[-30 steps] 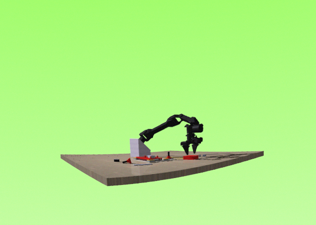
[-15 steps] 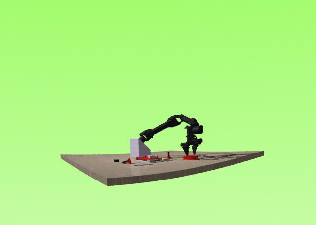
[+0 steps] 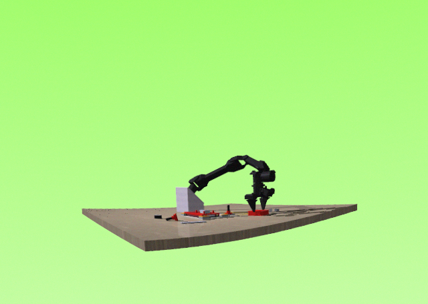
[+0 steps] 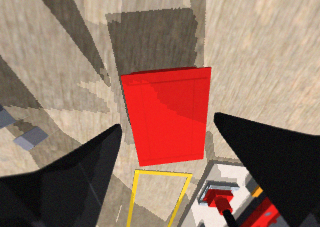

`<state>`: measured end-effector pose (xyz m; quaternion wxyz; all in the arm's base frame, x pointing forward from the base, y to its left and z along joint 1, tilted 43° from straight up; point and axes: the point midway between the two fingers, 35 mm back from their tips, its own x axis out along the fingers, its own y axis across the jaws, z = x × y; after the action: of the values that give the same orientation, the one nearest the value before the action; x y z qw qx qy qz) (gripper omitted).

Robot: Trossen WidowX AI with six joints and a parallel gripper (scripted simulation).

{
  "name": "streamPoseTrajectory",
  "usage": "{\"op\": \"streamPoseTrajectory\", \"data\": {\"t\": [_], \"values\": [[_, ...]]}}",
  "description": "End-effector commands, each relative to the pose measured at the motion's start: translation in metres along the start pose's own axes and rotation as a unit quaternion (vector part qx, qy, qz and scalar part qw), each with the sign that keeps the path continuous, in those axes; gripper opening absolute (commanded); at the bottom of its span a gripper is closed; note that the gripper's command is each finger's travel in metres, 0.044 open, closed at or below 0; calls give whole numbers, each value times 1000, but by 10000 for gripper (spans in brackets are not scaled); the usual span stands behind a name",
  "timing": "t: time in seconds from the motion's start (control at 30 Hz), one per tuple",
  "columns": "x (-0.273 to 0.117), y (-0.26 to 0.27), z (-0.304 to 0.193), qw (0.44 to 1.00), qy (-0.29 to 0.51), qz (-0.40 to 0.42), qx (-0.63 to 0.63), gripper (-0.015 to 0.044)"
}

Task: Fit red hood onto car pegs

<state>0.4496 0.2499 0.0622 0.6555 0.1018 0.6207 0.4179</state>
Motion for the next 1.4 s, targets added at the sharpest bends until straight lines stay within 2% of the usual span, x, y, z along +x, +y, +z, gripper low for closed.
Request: {"op": "streamPoseTrajectory", "data": {"t": [0.0, 1.37], "values": [[4, -1, -1, 1000, 3, -2, 3, 440], [14, -1, -1, 1000, 3, -1, 3, 440]]}}
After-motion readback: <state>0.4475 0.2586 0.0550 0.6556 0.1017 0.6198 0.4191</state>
